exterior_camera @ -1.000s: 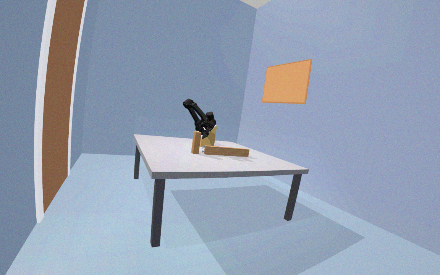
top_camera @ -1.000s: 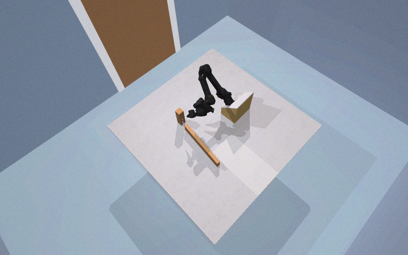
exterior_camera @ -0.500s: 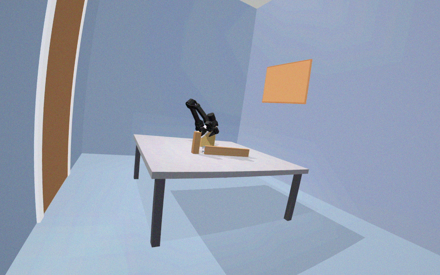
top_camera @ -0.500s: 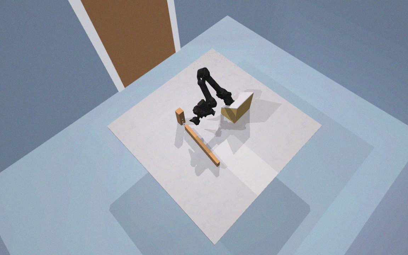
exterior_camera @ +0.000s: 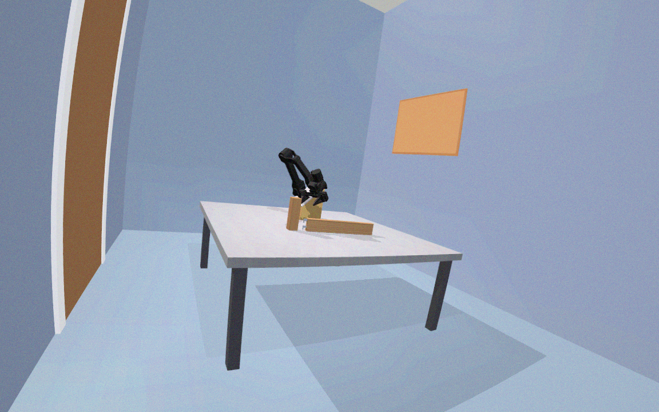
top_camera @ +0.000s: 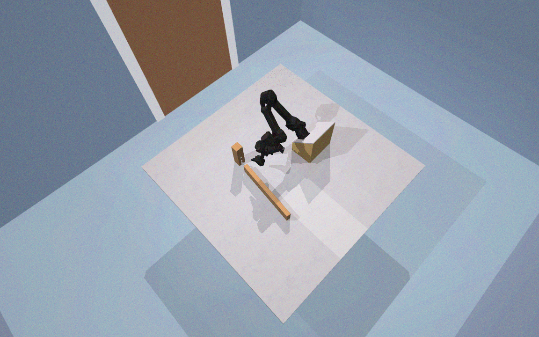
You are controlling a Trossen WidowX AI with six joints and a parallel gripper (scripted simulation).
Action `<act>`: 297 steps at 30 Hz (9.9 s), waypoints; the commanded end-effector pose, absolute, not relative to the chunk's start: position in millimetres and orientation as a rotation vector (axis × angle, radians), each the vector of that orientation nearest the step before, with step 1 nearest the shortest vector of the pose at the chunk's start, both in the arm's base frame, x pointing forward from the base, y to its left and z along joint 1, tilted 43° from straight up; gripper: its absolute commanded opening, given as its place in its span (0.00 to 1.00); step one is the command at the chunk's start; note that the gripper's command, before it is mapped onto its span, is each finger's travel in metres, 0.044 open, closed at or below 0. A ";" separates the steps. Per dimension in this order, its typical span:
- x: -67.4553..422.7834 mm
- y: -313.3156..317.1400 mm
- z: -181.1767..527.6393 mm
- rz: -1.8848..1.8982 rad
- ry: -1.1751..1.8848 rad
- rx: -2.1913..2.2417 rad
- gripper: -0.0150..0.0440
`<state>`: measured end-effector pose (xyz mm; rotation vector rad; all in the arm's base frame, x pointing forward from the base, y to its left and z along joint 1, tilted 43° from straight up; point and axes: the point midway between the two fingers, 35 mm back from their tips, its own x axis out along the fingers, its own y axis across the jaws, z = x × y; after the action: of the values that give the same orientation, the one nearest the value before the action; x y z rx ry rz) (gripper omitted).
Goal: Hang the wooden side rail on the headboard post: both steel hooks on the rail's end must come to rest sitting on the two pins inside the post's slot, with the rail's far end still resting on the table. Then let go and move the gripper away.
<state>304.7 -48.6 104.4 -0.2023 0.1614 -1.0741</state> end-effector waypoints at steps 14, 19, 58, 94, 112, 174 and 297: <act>349.8 -34.2 93.4 -0.946 0.399 -0.504 1.00; 378.6 -24.8 83.6 -0.822 0.582 -0.723 1.00; 393.5 1.4 82.3 0.622 1.667 -1.692 1.00; 400.6 -54.6 20.8 0.618 1.668 -1.693 1.00; 401.4 -74.2 0.4 0.616 1.670 -1.695 1.00; 385.6 -77.9 -4.2 0.733 1.663 -1.781 0.25; 376.6 -70.3 6.5 0.734 1.663 -1.780 0.25</act>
<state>373.6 -75.7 3.4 -1.7720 1.6802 0.7315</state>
